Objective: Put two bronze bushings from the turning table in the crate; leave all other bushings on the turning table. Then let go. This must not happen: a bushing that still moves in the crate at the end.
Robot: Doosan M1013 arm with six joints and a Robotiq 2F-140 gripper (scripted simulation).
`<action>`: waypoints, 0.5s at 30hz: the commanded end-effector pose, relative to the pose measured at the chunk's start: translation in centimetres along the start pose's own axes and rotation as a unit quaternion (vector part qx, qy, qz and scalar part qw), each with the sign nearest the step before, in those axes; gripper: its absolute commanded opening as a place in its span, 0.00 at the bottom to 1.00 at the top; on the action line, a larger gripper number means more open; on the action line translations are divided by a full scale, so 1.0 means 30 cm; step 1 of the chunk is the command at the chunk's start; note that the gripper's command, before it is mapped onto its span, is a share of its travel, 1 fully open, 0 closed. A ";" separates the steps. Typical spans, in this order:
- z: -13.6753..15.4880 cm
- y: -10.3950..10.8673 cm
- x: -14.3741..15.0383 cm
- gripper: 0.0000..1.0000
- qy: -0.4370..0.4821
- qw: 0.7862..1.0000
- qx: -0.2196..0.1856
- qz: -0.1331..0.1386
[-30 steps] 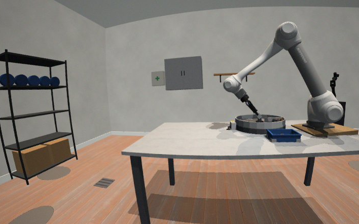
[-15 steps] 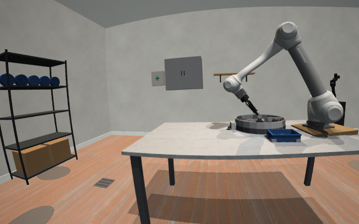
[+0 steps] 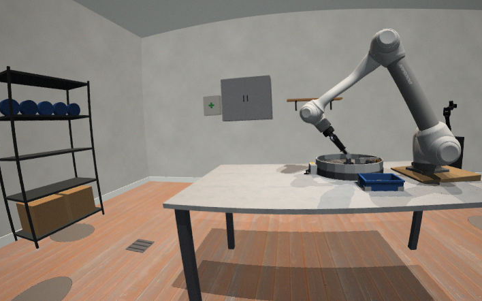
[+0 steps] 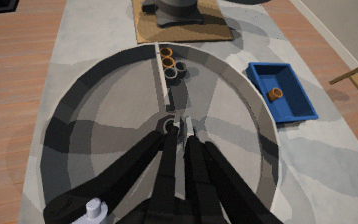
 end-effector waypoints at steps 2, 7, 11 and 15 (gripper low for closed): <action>-0.029 0.034 -0.002 0.07 0.000 1.000 0.000 0.000; -0.057 0.068 -0.004 0.07 0.000 1.000 0.000 0.000; -0.068 0.082 -0.004 0.07 0.000 1.000 0.000 0.000; -0.068 0.082 -0.004 0.07 0.000 1.000 0.000 0.000</action>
Point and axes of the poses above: the point where the finger pads meet when closed, its own y axis back along the fingers, its own x axis across the jaws, z = x × y, the point moved 1 cm from there along y, back along the fingers, and after that the axes turned 3 degrees about -y, right-handed, at the moved point
